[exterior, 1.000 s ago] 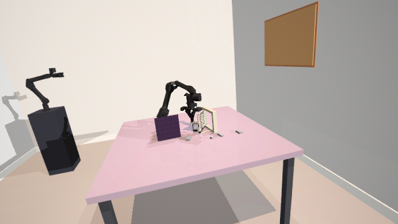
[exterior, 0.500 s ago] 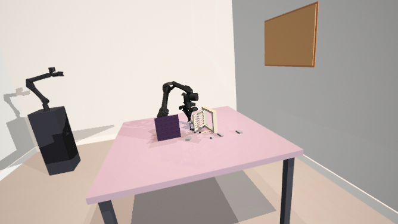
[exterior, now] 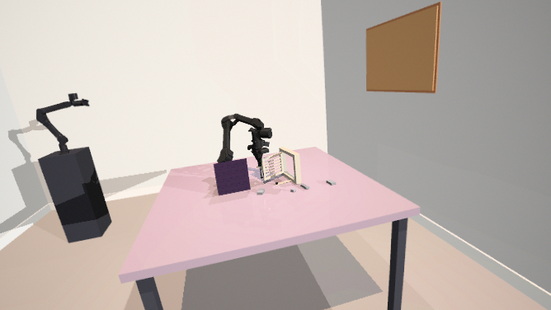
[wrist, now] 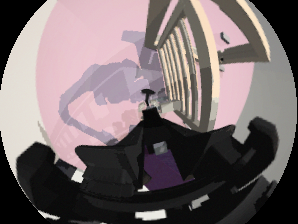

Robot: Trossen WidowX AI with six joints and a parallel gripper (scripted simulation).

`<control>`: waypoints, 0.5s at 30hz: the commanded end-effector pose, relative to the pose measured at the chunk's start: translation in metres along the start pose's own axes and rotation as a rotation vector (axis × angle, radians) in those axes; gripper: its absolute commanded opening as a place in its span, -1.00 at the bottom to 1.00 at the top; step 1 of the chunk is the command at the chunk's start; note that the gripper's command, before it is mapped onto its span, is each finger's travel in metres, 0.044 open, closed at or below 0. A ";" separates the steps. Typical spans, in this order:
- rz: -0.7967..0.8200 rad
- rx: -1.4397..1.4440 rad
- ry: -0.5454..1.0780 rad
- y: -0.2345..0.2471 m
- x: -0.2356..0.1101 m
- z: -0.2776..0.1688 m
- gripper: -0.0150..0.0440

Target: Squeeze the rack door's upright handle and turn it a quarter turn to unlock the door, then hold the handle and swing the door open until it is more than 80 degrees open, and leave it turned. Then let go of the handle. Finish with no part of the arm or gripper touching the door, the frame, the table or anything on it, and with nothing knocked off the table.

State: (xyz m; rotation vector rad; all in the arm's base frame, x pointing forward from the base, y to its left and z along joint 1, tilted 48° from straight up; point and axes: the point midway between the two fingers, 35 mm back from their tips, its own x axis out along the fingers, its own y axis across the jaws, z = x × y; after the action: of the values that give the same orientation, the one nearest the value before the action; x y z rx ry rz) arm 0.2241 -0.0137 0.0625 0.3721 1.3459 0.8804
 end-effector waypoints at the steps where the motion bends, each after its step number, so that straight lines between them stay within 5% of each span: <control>1: 0.003 0.080 -0.007 0.011 0.000 0.003 -0.46; 15: 0.006 0.280 -0.007 0.039 0.000 0.014 -0.46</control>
State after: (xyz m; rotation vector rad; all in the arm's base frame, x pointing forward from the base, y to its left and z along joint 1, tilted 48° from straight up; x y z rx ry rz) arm 0.2228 0.0095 0.0869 0.5437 1.4472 0.7336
